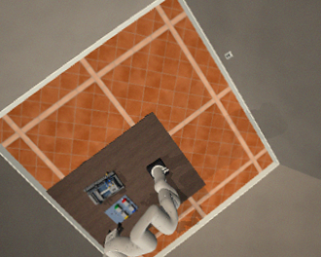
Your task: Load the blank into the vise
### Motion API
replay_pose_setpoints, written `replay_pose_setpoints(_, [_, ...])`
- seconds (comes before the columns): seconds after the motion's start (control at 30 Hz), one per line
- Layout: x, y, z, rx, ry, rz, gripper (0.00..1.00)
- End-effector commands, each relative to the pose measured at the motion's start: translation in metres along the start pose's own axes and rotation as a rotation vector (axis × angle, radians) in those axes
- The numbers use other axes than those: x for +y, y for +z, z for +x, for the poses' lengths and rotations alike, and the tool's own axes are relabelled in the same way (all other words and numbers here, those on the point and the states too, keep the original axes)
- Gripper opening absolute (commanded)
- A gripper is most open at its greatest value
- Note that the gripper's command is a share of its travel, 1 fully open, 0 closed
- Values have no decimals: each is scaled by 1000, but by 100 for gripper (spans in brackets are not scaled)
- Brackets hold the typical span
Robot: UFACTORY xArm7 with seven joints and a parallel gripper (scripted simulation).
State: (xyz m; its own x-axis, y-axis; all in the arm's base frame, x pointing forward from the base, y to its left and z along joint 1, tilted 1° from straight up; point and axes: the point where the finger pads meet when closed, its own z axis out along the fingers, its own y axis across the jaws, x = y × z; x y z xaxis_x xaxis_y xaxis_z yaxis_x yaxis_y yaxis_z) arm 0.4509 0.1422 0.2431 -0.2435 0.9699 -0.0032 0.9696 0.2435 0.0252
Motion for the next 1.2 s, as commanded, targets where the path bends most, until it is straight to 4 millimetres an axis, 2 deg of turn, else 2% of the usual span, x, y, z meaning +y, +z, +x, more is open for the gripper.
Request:
replay_pose_setpoints(0.0, [-3, -9, 30, 0, -2, -5, 100])
replay_pose_setpoints(0.1, [-5, -13, 48, 0, -2, -5, 100])
replay_pose_setpoints(0.37, [-6, -13, 49, 1, -4, -6, 100])
replay_pose_setpoints(0.67, [-10, -21, 81, 1, -2, -5, 100])
replay_pose_setpoints(1.17, [-9, -19, 74, 1, -2, -5, 100])
